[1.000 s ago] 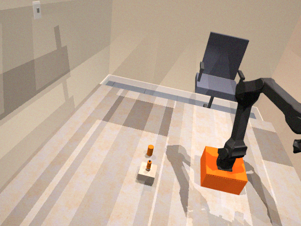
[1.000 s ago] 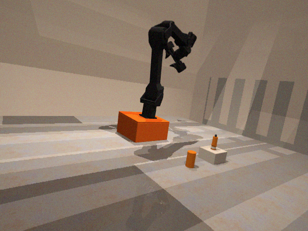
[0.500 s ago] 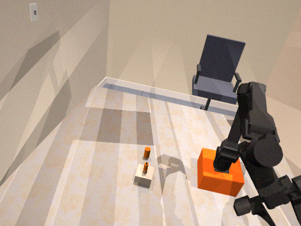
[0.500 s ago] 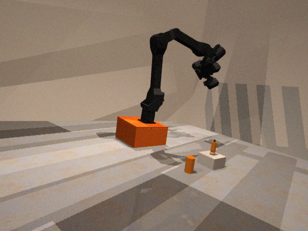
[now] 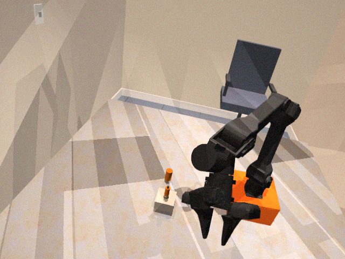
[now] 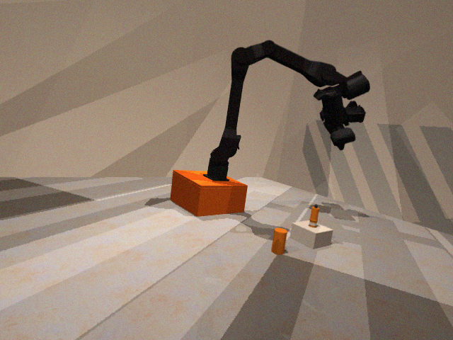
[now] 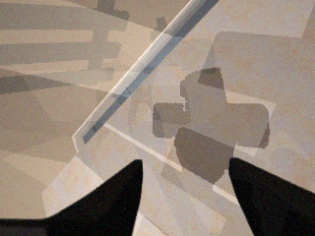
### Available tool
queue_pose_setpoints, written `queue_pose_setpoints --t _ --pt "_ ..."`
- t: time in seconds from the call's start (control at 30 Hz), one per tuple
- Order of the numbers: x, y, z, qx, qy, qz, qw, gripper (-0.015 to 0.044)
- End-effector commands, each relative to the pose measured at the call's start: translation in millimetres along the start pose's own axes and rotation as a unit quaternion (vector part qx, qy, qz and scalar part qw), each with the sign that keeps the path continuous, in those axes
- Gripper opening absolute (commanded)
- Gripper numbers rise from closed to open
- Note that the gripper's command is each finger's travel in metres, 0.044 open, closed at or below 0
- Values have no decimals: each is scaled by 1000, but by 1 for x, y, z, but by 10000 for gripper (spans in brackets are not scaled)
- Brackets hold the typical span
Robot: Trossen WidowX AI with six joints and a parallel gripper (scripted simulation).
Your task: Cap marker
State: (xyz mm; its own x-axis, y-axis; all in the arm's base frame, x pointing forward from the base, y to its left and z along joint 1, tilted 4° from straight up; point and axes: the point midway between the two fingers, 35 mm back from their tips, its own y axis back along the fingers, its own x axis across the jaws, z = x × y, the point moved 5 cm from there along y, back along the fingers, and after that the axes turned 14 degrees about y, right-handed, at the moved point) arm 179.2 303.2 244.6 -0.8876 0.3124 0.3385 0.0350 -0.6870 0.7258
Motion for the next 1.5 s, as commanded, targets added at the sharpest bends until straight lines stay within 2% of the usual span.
queue_pose_setpoints --t 0.0,0.43,0.8,0.97,1.1,1.47 --pt "-65 13 -13 16 -57 -77 995 242" --pt "-223 91 -106 92 -218 -252 938 242" --pt "-287 176 -231 182 -352 -317 862 242" --pt "-287 177 -234 185 -357 -318 859 242" --pt "-300 153 -252 185 -357 -318 859 242" --pt "-307 139 -261 185 -357 -318 859 242"
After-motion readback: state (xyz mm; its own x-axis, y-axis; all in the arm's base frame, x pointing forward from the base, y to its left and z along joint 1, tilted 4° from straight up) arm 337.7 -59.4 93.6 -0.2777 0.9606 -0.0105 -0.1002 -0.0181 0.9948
